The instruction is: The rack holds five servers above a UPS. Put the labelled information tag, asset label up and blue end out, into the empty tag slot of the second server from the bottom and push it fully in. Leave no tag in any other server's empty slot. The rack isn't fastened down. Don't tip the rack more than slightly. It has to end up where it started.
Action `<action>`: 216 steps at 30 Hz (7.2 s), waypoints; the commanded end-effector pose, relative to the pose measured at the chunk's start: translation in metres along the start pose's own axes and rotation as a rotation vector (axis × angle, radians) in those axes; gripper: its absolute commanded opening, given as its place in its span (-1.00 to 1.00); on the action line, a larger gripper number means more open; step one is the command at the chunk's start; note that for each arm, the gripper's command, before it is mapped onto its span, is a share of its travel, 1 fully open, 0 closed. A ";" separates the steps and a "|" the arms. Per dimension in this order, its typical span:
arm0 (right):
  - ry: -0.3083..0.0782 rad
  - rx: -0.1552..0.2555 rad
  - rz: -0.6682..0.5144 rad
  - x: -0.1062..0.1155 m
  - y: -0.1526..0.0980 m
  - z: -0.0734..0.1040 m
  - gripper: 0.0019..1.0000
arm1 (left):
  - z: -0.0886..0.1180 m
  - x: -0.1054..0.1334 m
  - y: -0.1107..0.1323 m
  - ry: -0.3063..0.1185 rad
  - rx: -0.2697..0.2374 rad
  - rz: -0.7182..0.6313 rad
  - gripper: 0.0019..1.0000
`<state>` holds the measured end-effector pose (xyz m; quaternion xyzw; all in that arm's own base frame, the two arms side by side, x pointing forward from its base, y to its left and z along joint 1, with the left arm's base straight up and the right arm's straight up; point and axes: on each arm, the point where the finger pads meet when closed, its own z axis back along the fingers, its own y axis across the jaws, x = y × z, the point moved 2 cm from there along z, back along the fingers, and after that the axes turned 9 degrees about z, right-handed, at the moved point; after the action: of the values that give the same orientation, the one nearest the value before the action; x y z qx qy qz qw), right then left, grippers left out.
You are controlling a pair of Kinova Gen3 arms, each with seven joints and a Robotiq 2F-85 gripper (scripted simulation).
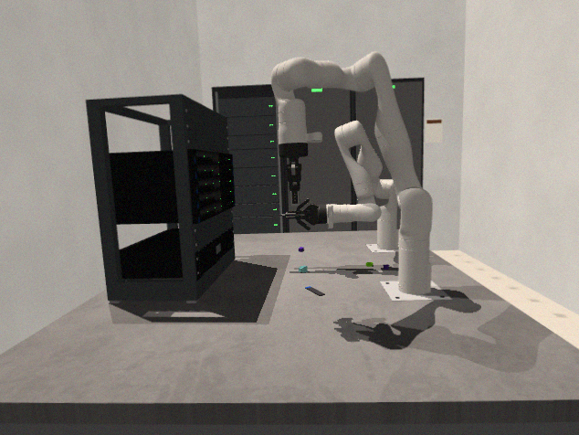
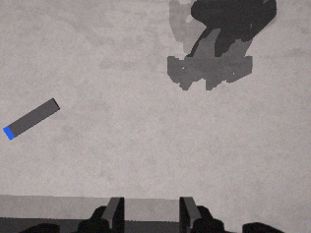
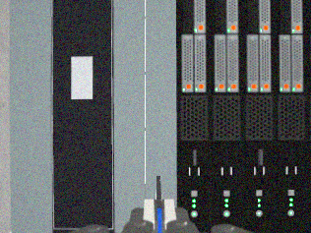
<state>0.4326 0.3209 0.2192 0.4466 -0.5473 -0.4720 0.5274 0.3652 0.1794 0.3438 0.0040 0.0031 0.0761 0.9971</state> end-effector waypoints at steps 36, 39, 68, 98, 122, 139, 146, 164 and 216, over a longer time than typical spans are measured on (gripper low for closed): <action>0.000 -0.003 -0.079 0.000 0.001 -0.002 -0.97 | -0.004 -0.039 0.048 -0.006 -0.008 0.009 -0.21; 0.000 -0.005 -0.108 0.000 0.001 -0.003 -0.97 | -0.004 -0.039 0.048 -0.006 -0.008 0.009 -0.21; -0.004 -0.023 -0.488 -0.002 0.004 -0.015 -0.97 | -0.004 -0.039 0.048 -0.006 -0.008 0.009 -0.21; -0.018 -0.039 -1.079 -0.003 0.013 -0.032 -0.97 | -0.004 -0.039 0.048 -0.006 -0.008 0.009 -0.21; -0.031 -0.040 -1.654 -0.002 0.028 -0.050 -0.97 | -0.004 -0.039 0.048 -0.006 -0.008 0.009 -0.21; -0.036 -0.033 -2.046 0.000 0.041 -0.062 -0.97 | -0.004 -0.039 0.048 -0.006 -0.008 0.009 -0.21; -0.036 -0.028 -2.222 0.002 0.048 -0.067 -0.97 | -0.004 -0.039 0.048 -0.006 -0.008 0.009 -0.21; -0.029 -0.016 -2.588 0.006 0.065 -0.078 -0.97 | -0.004 -0.039 0.048 -0.006 -0.008 0.009 -0.21; 0.004 0.001 -3.139 0.015 0.093 -0.095 -0.97 | -0.004 -0.039 0.048 -0.006 -0.008 0.009 -0.21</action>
<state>0.5274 0.3165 0.3120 0.5489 0.4452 -0.5284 -0.4704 0.3190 0.2210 0.3395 -0.0002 0.0006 0.0804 0.9968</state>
